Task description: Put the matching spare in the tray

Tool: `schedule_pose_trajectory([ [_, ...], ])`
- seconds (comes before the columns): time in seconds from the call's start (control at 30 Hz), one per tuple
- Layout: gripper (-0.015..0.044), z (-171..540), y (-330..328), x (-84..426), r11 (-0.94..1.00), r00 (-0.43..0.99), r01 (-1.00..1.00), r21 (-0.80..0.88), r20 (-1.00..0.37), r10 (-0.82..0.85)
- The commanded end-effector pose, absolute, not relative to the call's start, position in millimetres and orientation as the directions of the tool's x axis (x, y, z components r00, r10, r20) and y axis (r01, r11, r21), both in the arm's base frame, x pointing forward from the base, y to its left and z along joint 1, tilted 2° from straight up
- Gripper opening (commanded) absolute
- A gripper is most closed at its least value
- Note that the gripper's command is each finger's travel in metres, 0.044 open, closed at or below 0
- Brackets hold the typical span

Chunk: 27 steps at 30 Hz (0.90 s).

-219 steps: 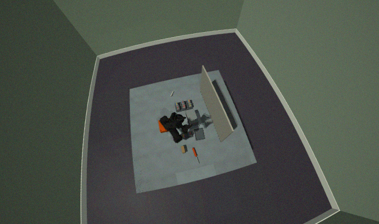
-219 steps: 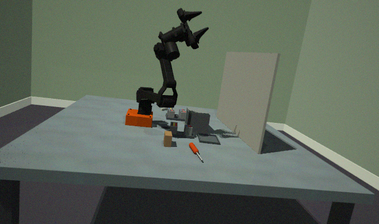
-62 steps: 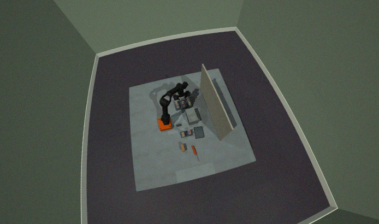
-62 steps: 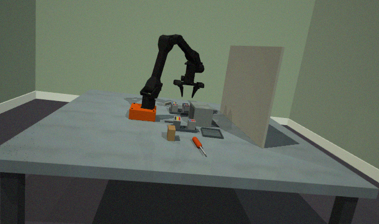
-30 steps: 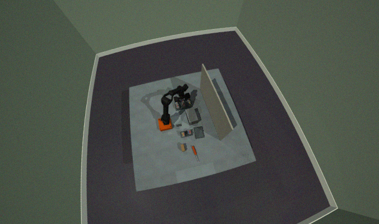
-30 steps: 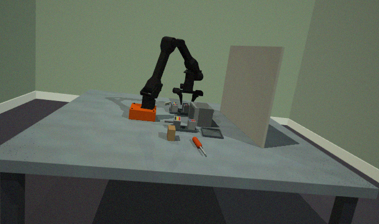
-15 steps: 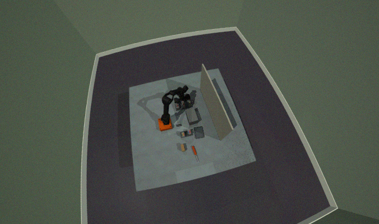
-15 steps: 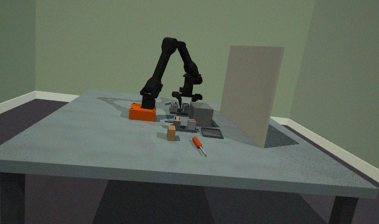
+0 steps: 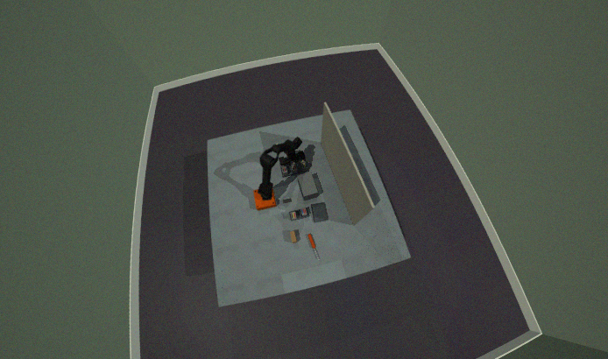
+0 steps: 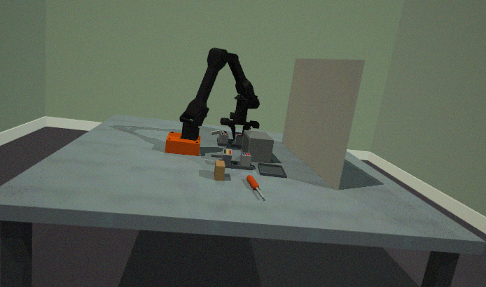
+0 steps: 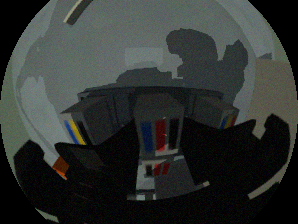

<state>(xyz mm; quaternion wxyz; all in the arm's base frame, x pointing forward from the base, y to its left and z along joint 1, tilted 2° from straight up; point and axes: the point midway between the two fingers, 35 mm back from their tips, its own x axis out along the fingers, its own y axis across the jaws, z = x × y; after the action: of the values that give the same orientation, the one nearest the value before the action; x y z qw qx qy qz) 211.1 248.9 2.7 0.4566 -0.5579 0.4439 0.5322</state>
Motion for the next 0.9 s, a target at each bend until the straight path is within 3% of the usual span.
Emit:
schedule_pose_trajectory([
  [0.0,0.0103,3,249,211,-0.189,0.040,-0.981,-0.037,-0.999,-0.009],
  [0.17,0.0000,3,249,211,-0.189,0.040,-0.981,-0.037,-0.999,-0.009],
  [0.47,0.0000,7,249,211,-0.189,0.040,-0.981,-0.037,-0.999,-0.009],
  [0.87,0.0000,82,250,208,-0.192,0.041,-0.981,-0.039,-0.999,-0.007],
])
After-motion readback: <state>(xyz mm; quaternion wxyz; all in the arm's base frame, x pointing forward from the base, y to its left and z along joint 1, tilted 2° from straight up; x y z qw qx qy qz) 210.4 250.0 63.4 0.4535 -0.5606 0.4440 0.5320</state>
